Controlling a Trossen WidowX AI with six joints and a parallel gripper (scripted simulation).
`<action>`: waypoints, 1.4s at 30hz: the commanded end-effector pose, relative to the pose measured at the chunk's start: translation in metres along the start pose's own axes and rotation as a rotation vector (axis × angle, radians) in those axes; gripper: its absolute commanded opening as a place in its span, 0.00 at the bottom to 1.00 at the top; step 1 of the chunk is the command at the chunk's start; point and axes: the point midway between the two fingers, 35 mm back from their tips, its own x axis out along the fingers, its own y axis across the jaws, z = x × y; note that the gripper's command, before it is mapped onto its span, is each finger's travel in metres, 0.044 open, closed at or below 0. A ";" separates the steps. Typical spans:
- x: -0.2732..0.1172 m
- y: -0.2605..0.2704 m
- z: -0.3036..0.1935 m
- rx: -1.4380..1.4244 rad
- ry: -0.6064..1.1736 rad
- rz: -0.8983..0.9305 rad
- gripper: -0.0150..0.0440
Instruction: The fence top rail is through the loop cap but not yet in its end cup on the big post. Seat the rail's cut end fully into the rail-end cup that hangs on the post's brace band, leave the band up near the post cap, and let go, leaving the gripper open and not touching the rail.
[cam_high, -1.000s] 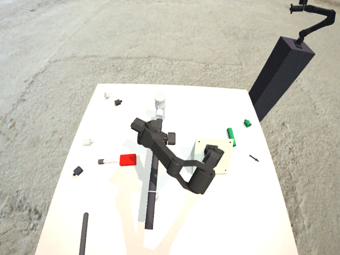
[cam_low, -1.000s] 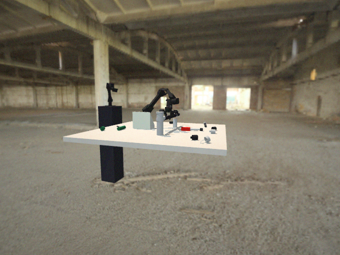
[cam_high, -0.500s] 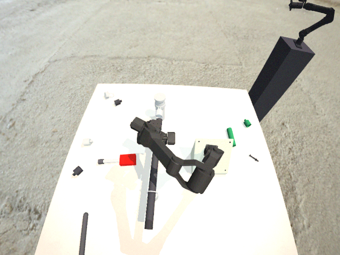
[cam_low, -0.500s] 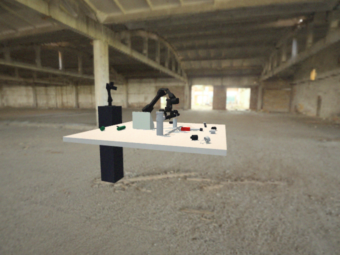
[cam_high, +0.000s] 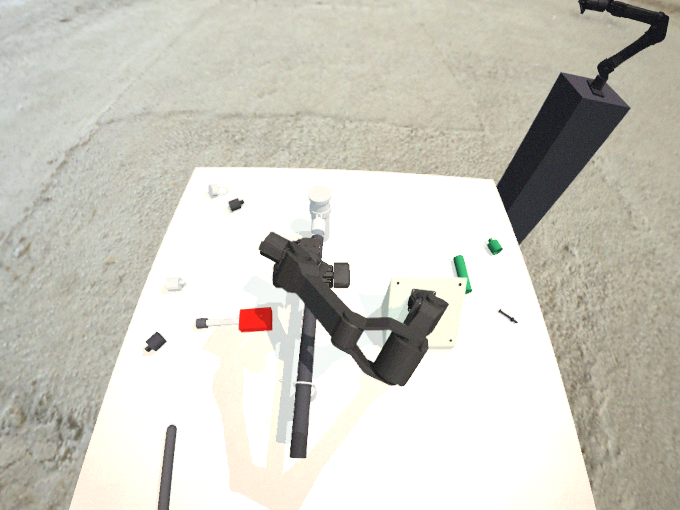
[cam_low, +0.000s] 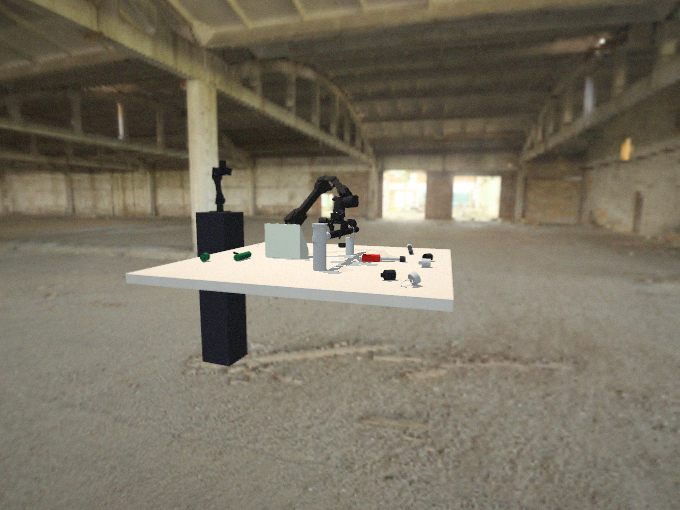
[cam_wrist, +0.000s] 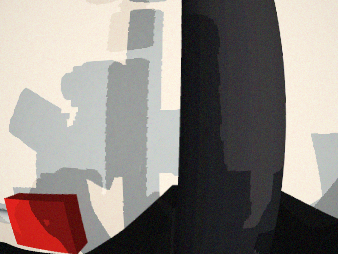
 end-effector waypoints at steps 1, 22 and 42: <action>-0.003 0.002 0.006 0.007 -0.007 0.009 0.25; 0.006 -0.001 0.022 0.000 -0.001 0.000 0.25; 0.006 -0.001 0.022 0.000 -0.001 0.000 0.25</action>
